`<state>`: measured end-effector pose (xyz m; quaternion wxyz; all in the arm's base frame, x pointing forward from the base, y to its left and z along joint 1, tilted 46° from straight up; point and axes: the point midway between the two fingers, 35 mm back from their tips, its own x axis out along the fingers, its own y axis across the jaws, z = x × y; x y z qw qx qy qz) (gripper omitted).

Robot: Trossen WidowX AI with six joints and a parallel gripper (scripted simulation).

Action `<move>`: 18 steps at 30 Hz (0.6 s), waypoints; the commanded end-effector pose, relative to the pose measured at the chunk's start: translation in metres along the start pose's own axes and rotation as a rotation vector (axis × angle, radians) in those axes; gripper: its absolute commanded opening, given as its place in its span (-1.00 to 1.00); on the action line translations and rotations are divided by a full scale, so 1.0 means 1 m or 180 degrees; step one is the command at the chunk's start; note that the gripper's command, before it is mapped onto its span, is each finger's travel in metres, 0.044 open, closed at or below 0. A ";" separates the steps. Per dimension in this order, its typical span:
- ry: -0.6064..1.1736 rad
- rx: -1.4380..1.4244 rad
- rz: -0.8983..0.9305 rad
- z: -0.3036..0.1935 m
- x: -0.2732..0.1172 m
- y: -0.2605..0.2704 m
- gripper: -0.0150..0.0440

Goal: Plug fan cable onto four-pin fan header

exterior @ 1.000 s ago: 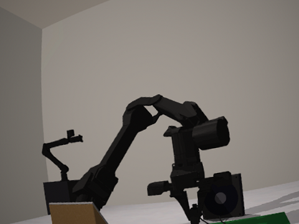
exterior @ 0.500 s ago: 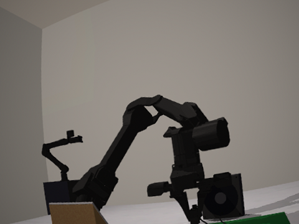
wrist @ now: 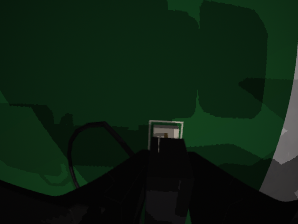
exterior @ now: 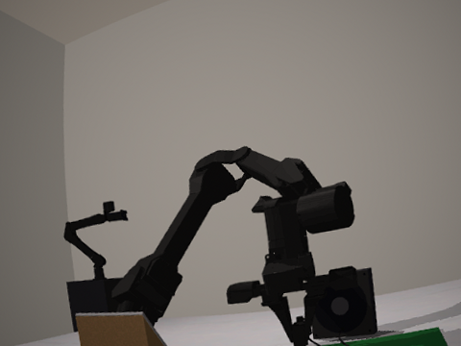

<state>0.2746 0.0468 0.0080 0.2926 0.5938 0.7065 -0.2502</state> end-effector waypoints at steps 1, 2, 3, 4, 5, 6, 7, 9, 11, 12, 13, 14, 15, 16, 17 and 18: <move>0.0018 0.0015 0.0007 -0.001 0.002 0.000 -0.49; 0.0018 0.0015 0.0007 -0.001 0.002 0.000 -0.49; 0.0019 0.0015 0.0007 -0.001 0.003 0.000 -0.49; 0.0019 0.0015 0.0007 -0.001 0.003 0.000 -0.49; 0.0019 0.0015 0.0007 -0.001 0.004 0.000 -0.49; 0.0019 0.0015 0.0007 -0.001 0.005 0.000 -0.49; 0.0019 0.0015 0.0007 -0.001 0.005 0.000 -0.49; 0.0019 0.0014 0.0007 -0.001 0.007 0.000 -0.49; 0.0019 0.0014 0.0007 -0.001 0.008 0.000 -0.49; 0.0019 0.0014 0.0007 -0.001 0.008 0.000 -0.49; 0.0020 0.0014 0.0007 -0.001 0.009 0.000 -0.49; 0.0020 0.0014 0.0007 -0.001 0.010 0.000 -0.49; 0.0020 0.0014 0.0007 -0.001 0.010 0.000 -0.49; 0.0020 0.0014 0.0007 -0.001 0.011 0.000 -0.49; 0.0020 0.0014 0.0007 -0.001 0.011 0.000 -0.49; 0.0020 0.0014 0.0007 -0.001 0.011 0.000 -0.49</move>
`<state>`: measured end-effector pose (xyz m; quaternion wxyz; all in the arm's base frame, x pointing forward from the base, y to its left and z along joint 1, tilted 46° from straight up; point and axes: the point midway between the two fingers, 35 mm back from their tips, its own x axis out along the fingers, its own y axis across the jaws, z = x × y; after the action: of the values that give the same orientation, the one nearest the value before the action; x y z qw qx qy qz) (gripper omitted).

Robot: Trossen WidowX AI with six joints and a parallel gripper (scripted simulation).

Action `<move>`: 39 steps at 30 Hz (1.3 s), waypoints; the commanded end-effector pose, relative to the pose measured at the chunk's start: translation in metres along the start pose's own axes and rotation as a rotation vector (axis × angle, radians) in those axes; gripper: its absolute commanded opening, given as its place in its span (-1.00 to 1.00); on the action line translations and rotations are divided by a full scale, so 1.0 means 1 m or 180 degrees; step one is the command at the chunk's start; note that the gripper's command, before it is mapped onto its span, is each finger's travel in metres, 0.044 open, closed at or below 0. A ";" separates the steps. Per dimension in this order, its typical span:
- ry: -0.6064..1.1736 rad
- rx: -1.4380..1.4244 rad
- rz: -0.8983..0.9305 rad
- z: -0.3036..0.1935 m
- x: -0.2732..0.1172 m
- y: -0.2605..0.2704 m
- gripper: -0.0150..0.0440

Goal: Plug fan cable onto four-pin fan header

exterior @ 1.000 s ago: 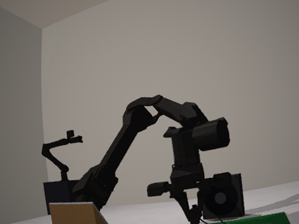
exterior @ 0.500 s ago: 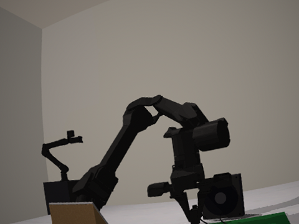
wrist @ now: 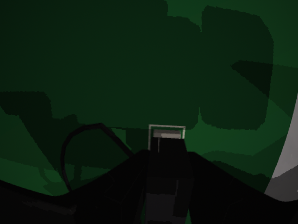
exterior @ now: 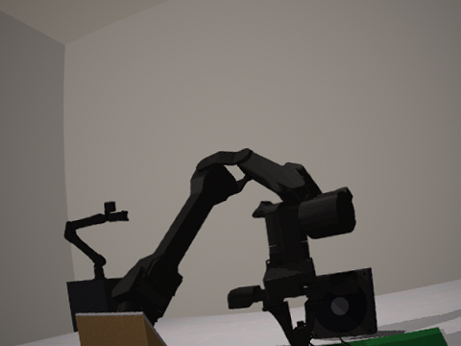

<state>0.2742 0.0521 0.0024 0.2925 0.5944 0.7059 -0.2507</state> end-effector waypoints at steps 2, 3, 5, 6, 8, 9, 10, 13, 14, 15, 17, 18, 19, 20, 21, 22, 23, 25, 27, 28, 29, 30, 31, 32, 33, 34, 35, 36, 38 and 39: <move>0.0022 0.0010 0.0003 -0.001 0.005 0.000 -0.49; 0.0022 0.0010 0.0003 -0.001 0.005 0.000 -0.49; 0.0022 0.0010 0.0003 -0.001 0.006 0.000 -0.49; 0.0022 0.0010 0.0003 -0.001 0.007 0.000 -0.49; 0.0022 0.0010 0.0003 -0.001 0.008 0.000 -0.49; 0.0022 0.0010 0.0003 -0.001 0.008 0.000 -0.49; 0.0022 0.0010 0.0003 -0.001 0.009 0.000 -0.49; 0.0023 0.0010 0.0003 -0.001 0.010 0.000 -0.49; 0.0002 0.0000 -0.0003 0.000 0.007 0.000 -0.40; 0.0002 0.0000 -0.0003 0.000 0.007 0.000 -0.31; 0.0002 0.0000 -0.0003 0.000 0.007 0.000 -0.14; 0.0002 0.0000 -0.0003 0.000 0.007 0.000 -0.05; 0.0002 0.0000 -0.0003 0.000 0.007 0.000 0.04; 0.0002 0.0000 -0.0003 0.000 0.007 0.000 0.13; 0.0002 0.0000 -0.0003 0.000 0.007 0.000 0.22; 0.0002 0.0000 -0.0003 0.000 0.007 0.000 0.31; 0.0002 0.0000 -0.0003 0.000 0.007 0.000 0.39; 0.0002 0.0000 -0.0003 0.000 0.007 0.000 0.39; 0.0000 0.0003 -0.0001 0.001 -0.005 0.000 0.39; 0.0002 0.0007 0.0000 0.001 -0.020 0.001 0.39; 0.0007 0.0010 0.0001 0.001 -0.036 0.000 0.39; 0.0012 0.0011 0.0002 0.001 -0.045 0.000 0.39; 0.0013 0.0012 0.0002 0.001 -0.048 -0.001 0.39; 0.0013 0.0012 0.0002 0.001 -0.048 -0.001 0.39; 0.0013 0.0012 0.0002 0.001 -0.048 -0.001 0.39; 0.0013 0.0012 0.0002 0.001 -0.048 -0.001 0.39; 0.0013 0.0012 0.0002 0.001 -0.048 -0.001 0.39; 0.0013 0.0012 0.0002 0.001 -0.048 -0.001 0.39; 0.0013 0.0012 0.0002 0.001 -0.048 -0.001 0.39; 0.0013 0.0012 0.0002 0.001 -0.048 -0.001 0.39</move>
<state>0.2780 0.0215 0.0327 0.2853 0.5976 0.7058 -0.2516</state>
